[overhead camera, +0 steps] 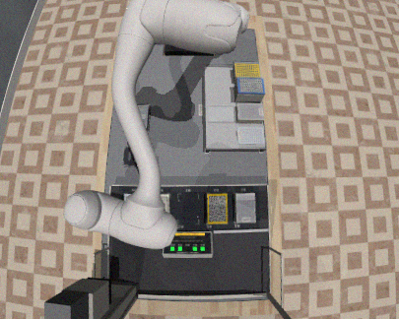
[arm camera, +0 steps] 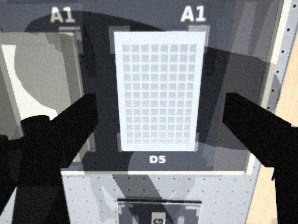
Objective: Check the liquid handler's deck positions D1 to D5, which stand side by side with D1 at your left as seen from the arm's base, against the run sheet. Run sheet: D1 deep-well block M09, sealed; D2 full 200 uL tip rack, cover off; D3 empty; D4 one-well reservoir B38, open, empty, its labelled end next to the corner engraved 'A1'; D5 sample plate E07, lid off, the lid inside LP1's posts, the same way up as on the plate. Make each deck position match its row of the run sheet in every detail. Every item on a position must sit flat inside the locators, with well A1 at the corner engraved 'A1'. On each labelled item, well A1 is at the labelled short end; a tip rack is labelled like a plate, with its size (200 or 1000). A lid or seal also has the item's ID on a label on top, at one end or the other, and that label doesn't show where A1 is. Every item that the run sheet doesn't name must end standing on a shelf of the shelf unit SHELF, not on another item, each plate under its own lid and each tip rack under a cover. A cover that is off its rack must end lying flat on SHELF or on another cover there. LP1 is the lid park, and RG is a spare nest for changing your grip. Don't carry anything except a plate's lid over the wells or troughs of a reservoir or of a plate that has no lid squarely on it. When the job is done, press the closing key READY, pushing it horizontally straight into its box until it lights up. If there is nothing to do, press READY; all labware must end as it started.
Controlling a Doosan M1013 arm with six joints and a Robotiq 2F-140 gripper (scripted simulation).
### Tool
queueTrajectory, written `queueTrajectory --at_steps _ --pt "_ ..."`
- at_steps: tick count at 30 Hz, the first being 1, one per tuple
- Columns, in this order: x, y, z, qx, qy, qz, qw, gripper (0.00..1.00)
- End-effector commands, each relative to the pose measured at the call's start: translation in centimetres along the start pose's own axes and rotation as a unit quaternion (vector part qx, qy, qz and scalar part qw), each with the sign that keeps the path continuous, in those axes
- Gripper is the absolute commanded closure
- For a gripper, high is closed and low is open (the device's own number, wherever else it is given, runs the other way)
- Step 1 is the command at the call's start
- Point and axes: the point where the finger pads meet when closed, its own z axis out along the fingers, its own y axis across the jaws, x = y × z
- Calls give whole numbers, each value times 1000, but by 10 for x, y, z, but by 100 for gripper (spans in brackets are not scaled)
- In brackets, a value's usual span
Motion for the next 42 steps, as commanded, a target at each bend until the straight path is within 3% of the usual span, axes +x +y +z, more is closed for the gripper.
queueTrajectory --at_steps 1,42 --pt "0 2 -14 -2 2 2 1000 21" --pt "0 1 -76 -2 2 1 1000 21"
